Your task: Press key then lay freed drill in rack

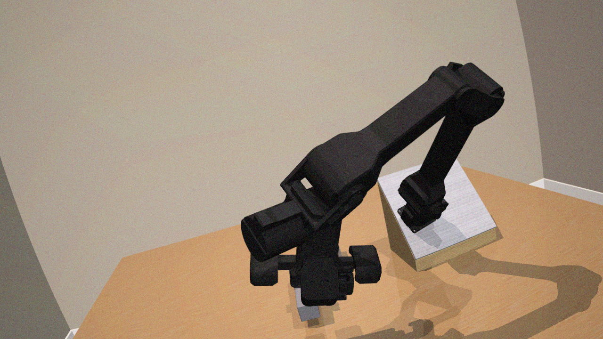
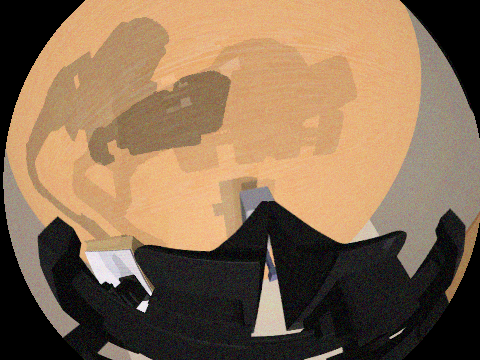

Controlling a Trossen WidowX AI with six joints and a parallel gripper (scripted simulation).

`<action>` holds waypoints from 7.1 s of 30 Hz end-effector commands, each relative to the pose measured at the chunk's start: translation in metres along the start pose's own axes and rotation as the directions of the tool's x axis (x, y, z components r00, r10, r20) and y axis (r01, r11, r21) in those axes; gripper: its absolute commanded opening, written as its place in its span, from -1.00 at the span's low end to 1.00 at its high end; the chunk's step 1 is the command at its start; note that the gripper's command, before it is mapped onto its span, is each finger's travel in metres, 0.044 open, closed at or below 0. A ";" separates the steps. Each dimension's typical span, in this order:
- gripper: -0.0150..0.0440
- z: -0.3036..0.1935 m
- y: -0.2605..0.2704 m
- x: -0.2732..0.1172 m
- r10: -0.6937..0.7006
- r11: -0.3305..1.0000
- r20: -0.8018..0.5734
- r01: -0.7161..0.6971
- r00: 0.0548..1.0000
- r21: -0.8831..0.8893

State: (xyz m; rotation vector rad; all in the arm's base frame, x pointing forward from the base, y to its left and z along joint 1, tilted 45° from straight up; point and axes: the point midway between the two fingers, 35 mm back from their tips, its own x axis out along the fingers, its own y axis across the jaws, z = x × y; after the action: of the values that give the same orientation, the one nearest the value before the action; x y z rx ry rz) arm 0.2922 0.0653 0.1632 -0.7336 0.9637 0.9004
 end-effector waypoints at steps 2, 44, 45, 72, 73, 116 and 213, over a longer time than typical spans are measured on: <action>-0.49 -0.059 -0.016 0.017 0.195 0.800 0.062 -0.195 0.979 0.567; -0.49 -0.128 -0.025 0.033 0.270 -0.016 0.359 -0.368 0.894 0.930; -0.49 -0.128 -0.025 0.033 0.270 -0.016 0.359 -0.368 0.894 0.930; -0.49 -0.129 -0.026 0.038 0.269 -0.016 0.359 -0.368 0.894 0.930; -0.49 -0.129 -0.026 0.039 0.269 -0.016 0.359 -0.368 0.894 0.930; -0.49 -0.125 -0.017 0.049 0.270 -0.016 0.359 -0.369 0.894 0.929; 1.00 -0.242 -0.028 0.102 0.263 0.887 0.351 -0.368 0.899 0.279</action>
State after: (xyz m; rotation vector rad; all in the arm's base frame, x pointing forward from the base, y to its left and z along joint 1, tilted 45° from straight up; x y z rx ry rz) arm 0.2748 -0.1087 0.0399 0.2834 1.1659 0.7846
